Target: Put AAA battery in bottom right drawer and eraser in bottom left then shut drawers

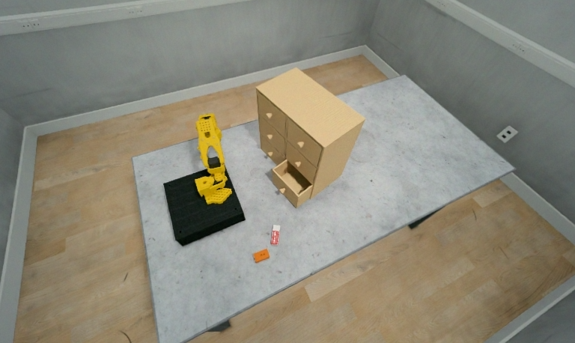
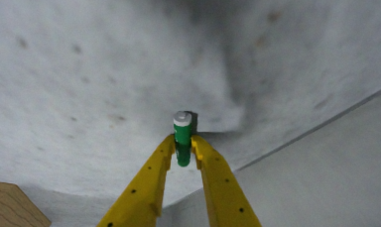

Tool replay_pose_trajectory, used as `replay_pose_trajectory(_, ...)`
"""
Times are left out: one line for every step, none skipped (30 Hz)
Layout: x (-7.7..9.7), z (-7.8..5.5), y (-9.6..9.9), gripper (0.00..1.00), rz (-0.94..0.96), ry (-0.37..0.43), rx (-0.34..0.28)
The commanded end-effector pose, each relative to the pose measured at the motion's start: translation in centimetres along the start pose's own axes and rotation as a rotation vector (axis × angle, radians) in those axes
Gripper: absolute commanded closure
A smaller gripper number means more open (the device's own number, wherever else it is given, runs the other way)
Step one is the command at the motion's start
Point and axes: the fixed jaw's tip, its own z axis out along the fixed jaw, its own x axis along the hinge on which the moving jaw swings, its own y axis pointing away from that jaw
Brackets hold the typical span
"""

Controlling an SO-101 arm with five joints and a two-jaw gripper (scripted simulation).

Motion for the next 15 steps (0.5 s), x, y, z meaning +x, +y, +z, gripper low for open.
replay_pose_trajectory(-0.4, 0.3, 0.3, 1.00, -0.006, -0.015, -0.013)
replay_pose_trajectory(-0.4, 0.3, 0.3, 1.00, -0.006, -0.015, -0.013)
replay_pose_trajectory(-0.4, 0.3, 0.3, 1.00, -0.006, -0.015, -0.013)
replay_pose_trajectory(-0.4, 0.3, 0.3, 1.00, -0.006, -0.015, -0.013)
replay_pose_trajectory(-0.4, 0.3, 0.3, 1.00, -0.006, -0.015, -0.013)
replay_pose_trajectory(-0.4, 0.3, 0.3, 1.00, -0.006, -0.015, -0.013)
replay_pose_trajectory(-0.4, 0.3, 0.3, 1.00, -0.006, -0.015, -0.013)
replay_pose_trajectory(-0.4, 0.3, 0.3, 1.00, -0.006, -0.015, -0.013)
replay_pose_trajectory(-0.3, 0.1, 0.3, 1.00, -0.006, -0.015, -0.013)
replay_pose_trajectory(-0.3, -0.2, 0.3, 1.00, -0.006, -0.015, -0.013)
replay_pose_trajectory(-0.3, -0.4, 0.3, 1.00, -0.006, -0.015, -0.013)
replay_pose_trajectory(-0.3, -0.6, 0.3, 1.00, -0.006, -0.015, -0.013)
replay_pose_trajectory(-0.3, -0.8, 0.2, 1.00, -0.006, -0.015, -0.013)
replay_pose_trajectory(-0.3, -1.1, 0.2, 1.00, -0.006, -0.015, -0.013)
replay_pose_trajectory(-0.2, -1.3, 0.2, 1.00, -0.006, -0.015, -0.013)
